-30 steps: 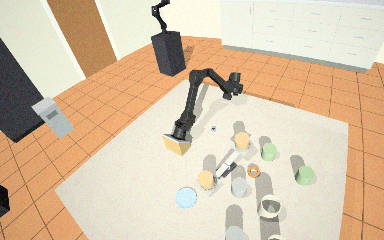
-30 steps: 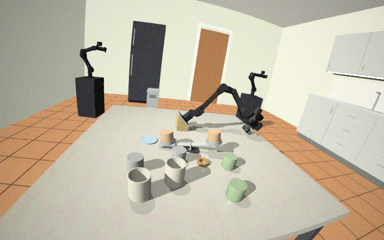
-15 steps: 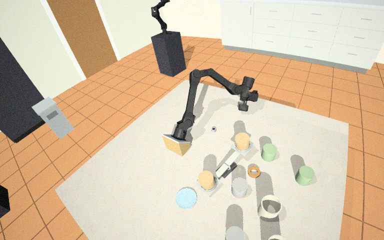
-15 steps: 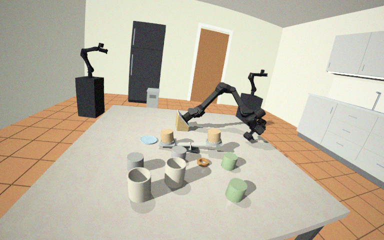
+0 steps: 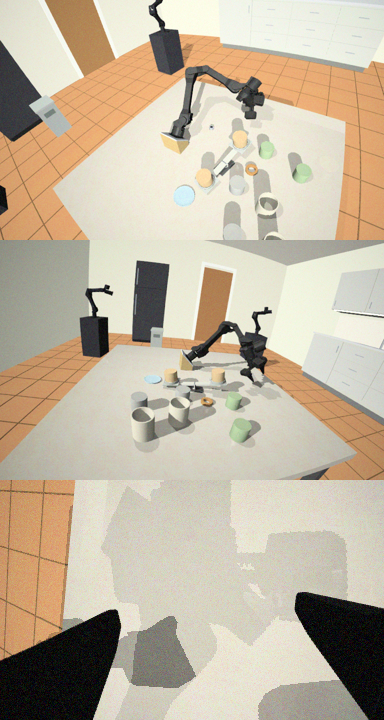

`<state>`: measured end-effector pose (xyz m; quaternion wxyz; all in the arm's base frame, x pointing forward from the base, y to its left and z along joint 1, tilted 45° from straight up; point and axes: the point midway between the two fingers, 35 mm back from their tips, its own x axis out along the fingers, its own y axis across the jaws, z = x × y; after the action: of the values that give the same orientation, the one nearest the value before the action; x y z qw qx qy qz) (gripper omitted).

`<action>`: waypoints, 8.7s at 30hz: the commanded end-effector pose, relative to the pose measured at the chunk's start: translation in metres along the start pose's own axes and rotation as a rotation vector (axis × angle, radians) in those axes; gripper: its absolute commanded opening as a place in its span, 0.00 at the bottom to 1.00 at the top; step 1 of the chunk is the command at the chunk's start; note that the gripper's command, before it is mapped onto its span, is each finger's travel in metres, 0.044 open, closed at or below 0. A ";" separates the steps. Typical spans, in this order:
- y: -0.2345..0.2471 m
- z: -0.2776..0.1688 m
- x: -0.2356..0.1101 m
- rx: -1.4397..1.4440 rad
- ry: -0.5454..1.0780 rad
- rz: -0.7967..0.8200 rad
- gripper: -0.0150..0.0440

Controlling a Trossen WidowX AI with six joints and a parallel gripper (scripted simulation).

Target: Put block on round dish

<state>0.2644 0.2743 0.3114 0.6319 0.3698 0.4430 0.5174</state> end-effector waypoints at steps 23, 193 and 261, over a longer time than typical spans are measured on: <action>-0.186 -0.026 -0.270 0.081 -0.407 -0.636 1.00; -0.421 -0.082 -0.293 -1.090 0.630 -0.278 0.25; -0.372 -0.058 -0.362 -1.088 0.631 -0.277 0.25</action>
<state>0.3054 -0.1475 0.0087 0.6289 -0.2321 0.3248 0.6671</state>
